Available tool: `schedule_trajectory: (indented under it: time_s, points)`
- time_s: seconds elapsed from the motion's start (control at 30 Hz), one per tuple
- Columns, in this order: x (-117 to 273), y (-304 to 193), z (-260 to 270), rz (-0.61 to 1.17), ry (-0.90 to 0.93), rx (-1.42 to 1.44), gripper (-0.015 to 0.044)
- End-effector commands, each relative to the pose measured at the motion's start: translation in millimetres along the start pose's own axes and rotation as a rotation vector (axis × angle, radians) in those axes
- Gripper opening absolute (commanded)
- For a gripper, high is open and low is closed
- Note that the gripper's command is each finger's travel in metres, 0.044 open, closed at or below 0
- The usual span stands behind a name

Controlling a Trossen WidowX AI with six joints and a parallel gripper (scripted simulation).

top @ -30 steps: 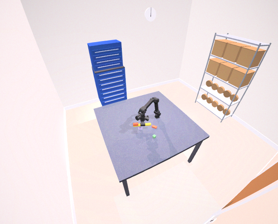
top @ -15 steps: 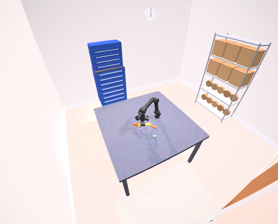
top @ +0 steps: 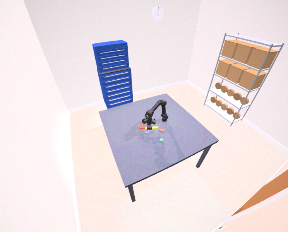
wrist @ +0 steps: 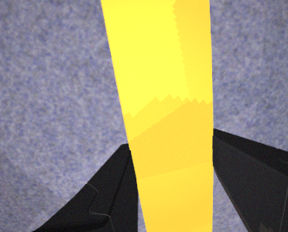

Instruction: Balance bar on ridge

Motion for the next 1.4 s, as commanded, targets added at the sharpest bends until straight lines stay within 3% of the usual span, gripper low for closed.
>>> schedule_trajectory:
  time_s: [0.0, 1.37]
  points:
    - [-0.9, 0.2, -0.3, 0.0, -0.003, 0.006, 0.0]
    - [-4.4, 0.9, -0.2, 0.0, -0.003, 0.006, 0.0]
Point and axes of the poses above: the point midway between the two fingers, 35 mm back from their tips, its own x axis back along the fingers, its own z axis across the jaws, y = z × x, the point moved 3 cm from there along x, back along the fingers, and after that the axes turned 12 degrees about x, right-handed, at the moved point
